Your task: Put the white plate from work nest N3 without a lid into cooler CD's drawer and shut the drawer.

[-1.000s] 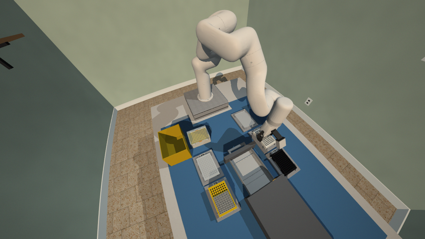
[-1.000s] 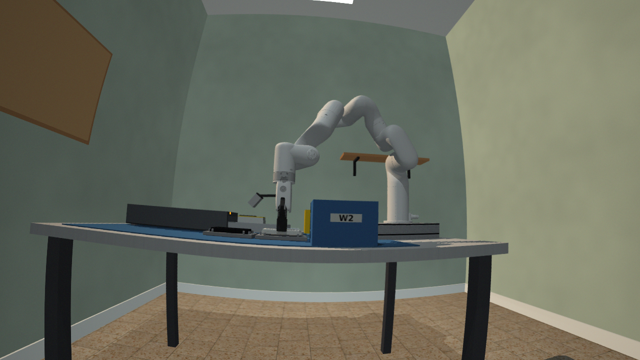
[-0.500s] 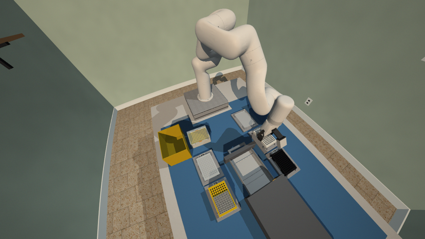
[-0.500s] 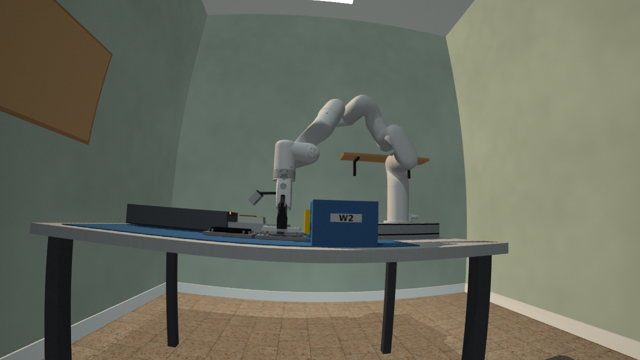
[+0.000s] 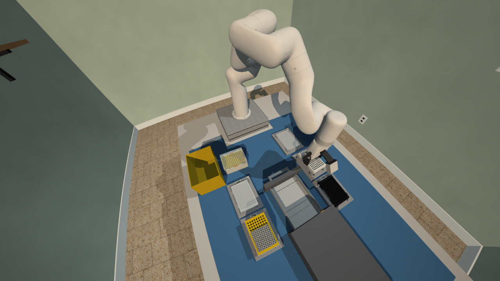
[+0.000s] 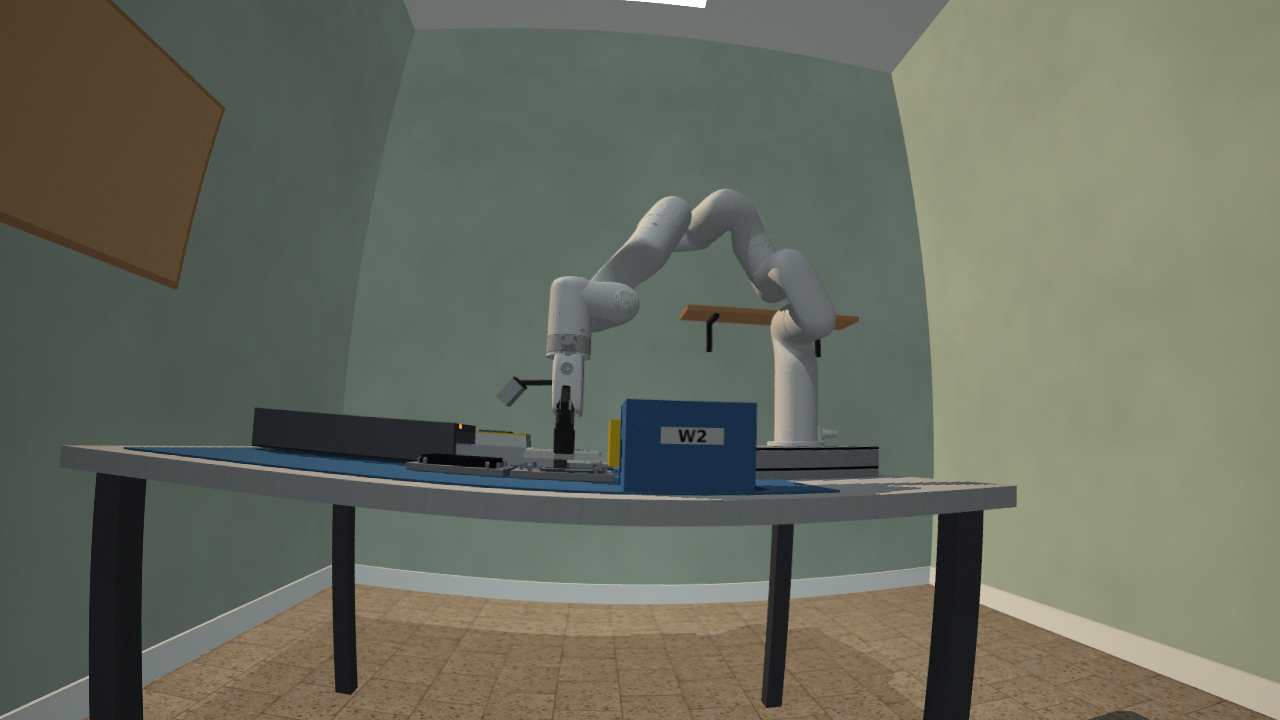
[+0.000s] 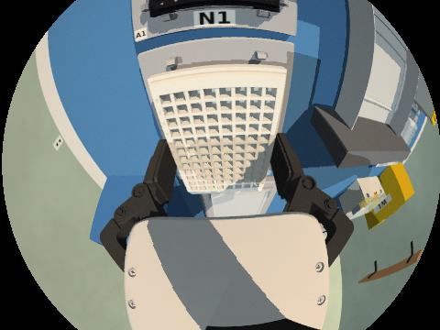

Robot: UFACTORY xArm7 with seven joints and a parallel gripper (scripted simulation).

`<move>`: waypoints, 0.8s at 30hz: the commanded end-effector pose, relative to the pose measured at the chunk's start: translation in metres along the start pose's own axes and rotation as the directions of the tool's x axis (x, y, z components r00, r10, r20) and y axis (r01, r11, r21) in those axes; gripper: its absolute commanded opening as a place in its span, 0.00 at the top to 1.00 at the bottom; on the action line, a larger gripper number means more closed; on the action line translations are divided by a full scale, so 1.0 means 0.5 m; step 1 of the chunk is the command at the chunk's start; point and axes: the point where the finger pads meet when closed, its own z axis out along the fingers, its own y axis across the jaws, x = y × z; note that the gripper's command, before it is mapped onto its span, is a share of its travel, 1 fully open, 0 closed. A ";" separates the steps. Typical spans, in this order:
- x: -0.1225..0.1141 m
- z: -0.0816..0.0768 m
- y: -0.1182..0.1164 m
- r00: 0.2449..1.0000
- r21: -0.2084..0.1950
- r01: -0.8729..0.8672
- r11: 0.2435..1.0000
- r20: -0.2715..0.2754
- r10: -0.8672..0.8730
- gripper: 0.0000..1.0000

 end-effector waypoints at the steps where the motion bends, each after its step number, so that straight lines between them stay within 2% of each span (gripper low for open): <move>1: 0.004 -0.007 -0.001 1.000 0.001 0.000 1.000 -0.005 0.000 1.00; 24: 0.003 -0.077 -0.001 1.000 0.001 0.000 1.000 -0.005 0.000 1.00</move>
